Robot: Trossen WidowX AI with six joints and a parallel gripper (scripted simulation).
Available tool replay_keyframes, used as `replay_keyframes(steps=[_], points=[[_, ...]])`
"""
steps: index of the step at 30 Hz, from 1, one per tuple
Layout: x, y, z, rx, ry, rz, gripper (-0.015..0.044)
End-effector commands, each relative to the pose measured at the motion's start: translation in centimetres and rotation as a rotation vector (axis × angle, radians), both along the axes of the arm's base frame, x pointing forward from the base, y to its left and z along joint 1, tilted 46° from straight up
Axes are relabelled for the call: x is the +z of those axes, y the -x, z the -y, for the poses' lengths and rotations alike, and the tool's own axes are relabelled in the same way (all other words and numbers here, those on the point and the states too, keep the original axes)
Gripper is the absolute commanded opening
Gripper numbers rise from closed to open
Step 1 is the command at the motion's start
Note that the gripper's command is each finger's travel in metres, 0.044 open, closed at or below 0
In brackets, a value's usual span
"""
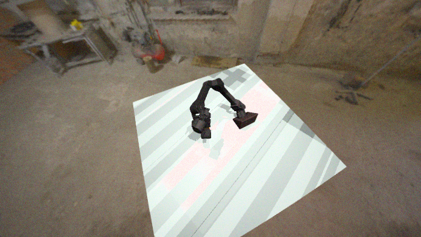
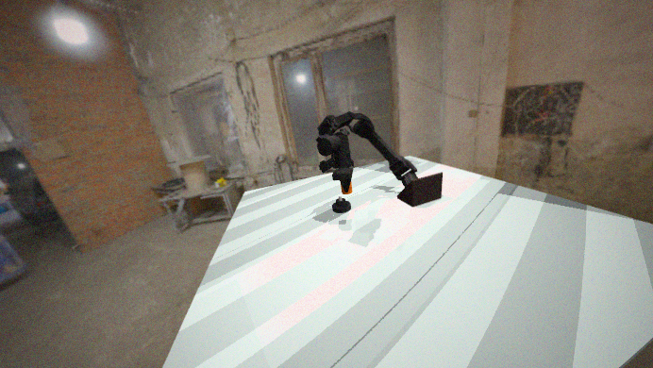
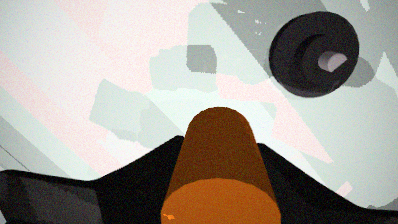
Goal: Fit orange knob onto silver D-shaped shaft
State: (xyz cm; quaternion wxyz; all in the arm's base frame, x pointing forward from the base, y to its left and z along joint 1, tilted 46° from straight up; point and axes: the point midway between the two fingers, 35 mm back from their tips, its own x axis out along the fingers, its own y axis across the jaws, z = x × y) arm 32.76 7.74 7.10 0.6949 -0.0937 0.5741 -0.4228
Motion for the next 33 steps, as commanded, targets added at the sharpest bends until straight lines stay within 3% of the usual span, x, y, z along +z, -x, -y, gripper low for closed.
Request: replay_keyframes(steps=[1, 33], points=[[0.9, -0.2, 1.3, 0.006, 0.001, 0.005, 0.0000], [4.8, 0.5, 9.3, -0.003, 0.028, 0.005, 0.0000]])
